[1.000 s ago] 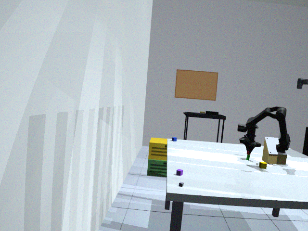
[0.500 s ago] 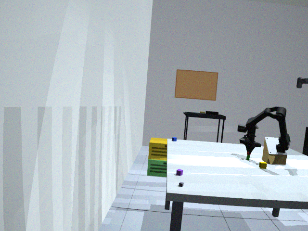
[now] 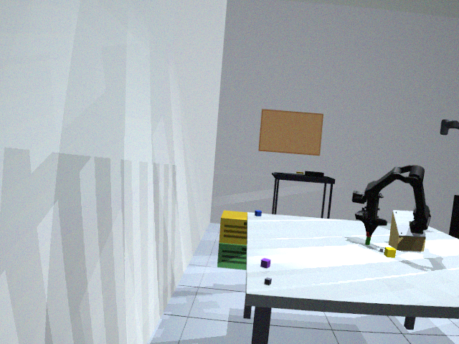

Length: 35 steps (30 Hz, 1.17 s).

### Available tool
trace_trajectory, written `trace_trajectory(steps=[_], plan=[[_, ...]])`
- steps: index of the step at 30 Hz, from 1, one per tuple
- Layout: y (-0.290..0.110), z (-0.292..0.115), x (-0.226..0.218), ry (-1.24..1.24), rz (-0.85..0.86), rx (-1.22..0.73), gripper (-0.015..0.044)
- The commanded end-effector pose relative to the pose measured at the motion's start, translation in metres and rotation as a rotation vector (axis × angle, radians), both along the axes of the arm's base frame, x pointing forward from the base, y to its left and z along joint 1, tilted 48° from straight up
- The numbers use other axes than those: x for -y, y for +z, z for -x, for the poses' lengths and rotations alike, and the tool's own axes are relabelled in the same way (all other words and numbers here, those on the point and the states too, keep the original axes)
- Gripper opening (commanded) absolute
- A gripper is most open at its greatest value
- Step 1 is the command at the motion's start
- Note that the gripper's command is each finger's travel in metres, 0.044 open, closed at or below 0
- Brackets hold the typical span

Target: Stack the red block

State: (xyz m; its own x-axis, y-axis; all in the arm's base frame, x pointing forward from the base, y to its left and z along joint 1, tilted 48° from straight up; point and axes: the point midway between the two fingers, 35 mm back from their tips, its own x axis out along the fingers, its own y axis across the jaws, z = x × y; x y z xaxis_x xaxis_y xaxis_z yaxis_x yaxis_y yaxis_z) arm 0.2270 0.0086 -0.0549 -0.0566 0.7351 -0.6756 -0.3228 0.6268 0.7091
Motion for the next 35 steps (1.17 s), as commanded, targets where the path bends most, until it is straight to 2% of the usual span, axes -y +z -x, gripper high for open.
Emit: trace_trajectory(steps=[1, 17, 35], plan=[[0.0000, 0.0000, 0.0000, 0.000, 0.000, 0.000, 0.0026], [0.0000, 0.0000, 0.0000, 0.000, 0.000, 0.000, 0.0440], [0.0000, 0.0000, 0.0000, 0.000, 0.000, 0.000, 0.0440]])
